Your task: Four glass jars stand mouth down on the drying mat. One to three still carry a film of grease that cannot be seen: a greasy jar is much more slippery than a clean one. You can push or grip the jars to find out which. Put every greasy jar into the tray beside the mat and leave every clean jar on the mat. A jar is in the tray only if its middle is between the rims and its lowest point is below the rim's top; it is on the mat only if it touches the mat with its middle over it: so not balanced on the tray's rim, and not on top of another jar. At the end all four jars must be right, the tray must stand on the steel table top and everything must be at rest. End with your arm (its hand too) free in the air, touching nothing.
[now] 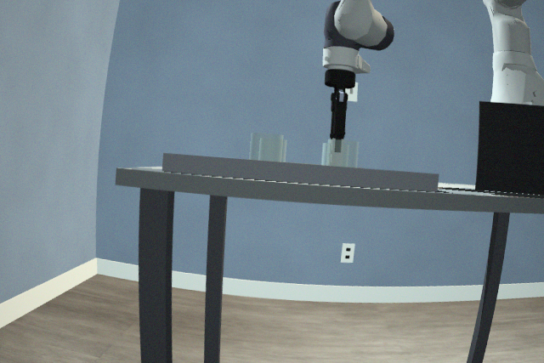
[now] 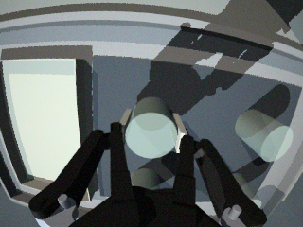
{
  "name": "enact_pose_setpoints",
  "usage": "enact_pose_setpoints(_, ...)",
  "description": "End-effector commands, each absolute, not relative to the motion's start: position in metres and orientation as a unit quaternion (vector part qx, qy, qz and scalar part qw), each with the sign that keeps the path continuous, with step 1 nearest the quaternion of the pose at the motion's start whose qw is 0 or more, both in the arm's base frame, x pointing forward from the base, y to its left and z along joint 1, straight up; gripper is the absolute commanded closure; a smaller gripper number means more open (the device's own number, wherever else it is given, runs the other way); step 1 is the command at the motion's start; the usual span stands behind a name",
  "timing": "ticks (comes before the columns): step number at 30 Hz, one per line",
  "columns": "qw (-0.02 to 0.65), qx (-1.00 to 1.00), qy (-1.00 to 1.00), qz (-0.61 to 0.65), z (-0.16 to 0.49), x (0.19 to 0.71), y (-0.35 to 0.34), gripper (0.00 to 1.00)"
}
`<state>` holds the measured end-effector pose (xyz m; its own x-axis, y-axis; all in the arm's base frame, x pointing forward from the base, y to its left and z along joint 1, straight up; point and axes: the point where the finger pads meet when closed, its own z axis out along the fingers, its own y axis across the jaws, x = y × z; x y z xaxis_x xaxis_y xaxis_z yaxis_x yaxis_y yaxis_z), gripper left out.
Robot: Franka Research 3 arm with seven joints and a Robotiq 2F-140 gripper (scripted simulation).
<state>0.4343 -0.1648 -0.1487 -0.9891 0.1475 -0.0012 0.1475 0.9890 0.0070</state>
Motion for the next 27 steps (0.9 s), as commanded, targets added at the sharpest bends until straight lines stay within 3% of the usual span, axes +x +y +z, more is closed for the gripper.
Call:
enact_pose_setpoints(1, 0.002, 0.072, 0.997, 0.003, -0.149, 0.435, -0.165, 0.67)
enact_pose_setpoints(3, 0.002, 0.072, 0.997, 0.003, -0.149, 0.435, -0.165, 0.67)
enact_pose_setpoints(4, 0.002, 0.072, 0.997, 0.003, -0.149, 0.435, -0.165, 1.00)
enact_pose_setpoints(27, 0.002, 0.072, 0.997, 0.003, -0.122, 0.435, -0.165, 1.00)
